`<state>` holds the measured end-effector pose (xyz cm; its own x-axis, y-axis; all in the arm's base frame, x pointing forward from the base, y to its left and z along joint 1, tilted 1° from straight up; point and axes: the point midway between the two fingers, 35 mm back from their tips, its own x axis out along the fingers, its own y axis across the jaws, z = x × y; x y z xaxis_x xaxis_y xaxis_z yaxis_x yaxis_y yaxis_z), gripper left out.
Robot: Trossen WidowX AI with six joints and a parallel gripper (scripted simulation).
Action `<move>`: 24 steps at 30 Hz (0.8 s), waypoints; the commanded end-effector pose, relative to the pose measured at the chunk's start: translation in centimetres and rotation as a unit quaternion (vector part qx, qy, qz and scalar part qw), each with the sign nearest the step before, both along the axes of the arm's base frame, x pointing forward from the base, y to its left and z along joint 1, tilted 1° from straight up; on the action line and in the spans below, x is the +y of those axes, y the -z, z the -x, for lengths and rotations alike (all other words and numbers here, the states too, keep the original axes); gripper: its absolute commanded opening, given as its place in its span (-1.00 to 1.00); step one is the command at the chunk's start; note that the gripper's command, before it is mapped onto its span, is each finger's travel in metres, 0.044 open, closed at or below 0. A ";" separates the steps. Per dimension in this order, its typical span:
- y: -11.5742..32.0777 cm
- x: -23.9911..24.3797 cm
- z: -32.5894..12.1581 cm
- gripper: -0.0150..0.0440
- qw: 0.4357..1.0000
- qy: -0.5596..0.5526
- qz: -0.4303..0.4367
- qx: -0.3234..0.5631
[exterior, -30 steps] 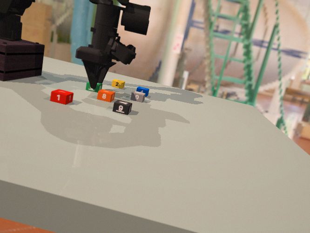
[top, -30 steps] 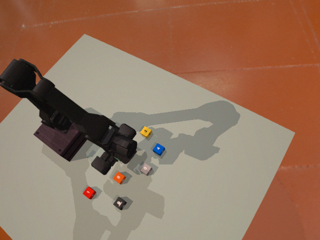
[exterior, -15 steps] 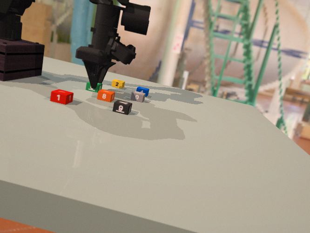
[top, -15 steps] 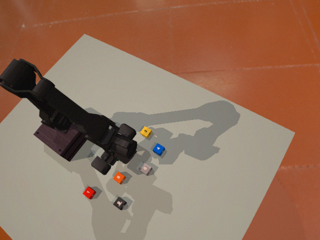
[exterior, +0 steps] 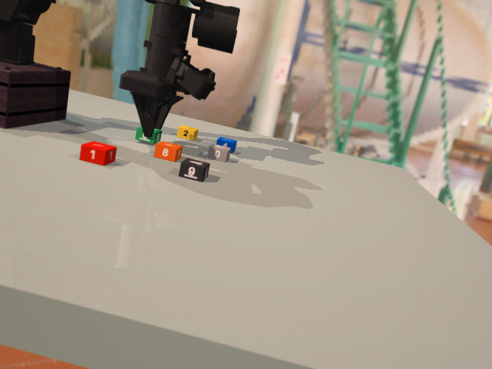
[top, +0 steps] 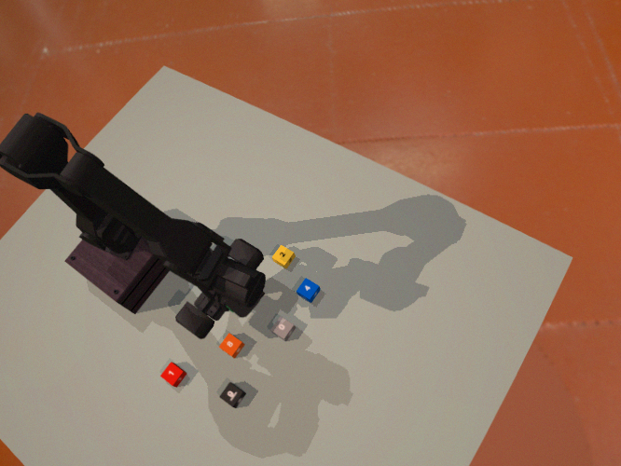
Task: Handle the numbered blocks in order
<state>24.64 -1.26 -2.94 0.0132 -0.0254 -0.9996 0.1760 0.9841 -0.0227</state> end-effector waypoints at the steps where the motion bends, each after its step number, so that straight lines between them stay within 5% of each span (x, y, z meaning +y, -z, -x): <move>1: -0.7 0.0 -0.2 -0.08 1.000 -0.002 0.000 -0.005; 24: -0.5 0.0 -0.2 -0.08 1.000 -0.002 0.000 -0.005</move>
